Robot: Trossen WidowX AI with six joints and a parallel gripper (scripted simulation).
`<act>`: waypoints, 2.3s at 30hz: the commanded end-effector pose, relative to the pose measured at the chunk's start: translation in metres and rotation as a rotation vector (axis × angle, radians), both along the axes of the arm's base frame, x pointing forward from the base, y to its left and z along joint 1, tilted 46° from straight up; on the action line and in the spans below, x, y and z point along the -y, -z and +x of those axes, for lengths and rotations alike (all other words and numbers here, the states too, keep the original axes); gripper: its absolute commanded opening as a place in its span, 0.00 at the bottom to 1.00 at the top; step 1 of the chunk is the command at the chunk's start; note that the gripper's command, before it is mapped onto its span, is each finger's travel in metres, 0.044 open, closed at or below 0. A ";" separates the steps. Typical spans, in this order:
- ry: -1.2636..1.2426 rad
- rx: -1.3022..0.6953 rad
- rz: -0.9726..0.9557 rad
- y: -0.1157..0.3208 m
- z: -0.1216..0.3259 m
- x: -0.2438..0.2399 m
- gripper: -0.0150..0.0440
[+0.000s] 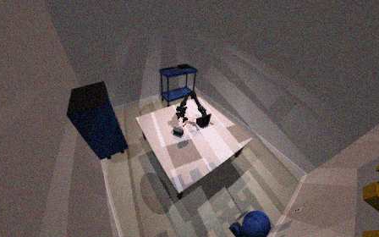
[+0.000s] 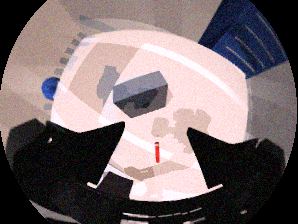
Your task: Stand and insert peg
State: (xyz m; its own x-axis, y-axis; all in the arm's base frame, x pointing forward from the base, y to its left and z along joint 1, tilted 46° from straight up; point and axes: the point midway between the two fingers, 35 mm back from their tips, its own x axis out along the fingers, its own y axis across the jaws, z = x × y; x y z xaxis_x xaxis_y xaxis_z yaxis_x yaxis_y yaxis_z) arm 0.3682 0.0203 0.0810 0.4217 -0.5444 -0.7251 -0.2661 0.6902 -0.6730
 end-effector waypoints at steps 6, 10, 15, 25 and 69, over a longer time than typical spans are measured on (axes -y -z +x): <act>0.078 -0.274 -0.160 0.028 -0.047 0.074 1.00; 0.094 -0.348 -0.191 0.033 -0.062 0.090 1.00; 0.094 -0.348 -0.191 0.033 -0.062 0.090 1.00; 0.094 -0.348 -0.189 0.043 -0.059 0.099 1.00; 0.095 -0.348 -0.195 0.085 -0.054 0.144 0.82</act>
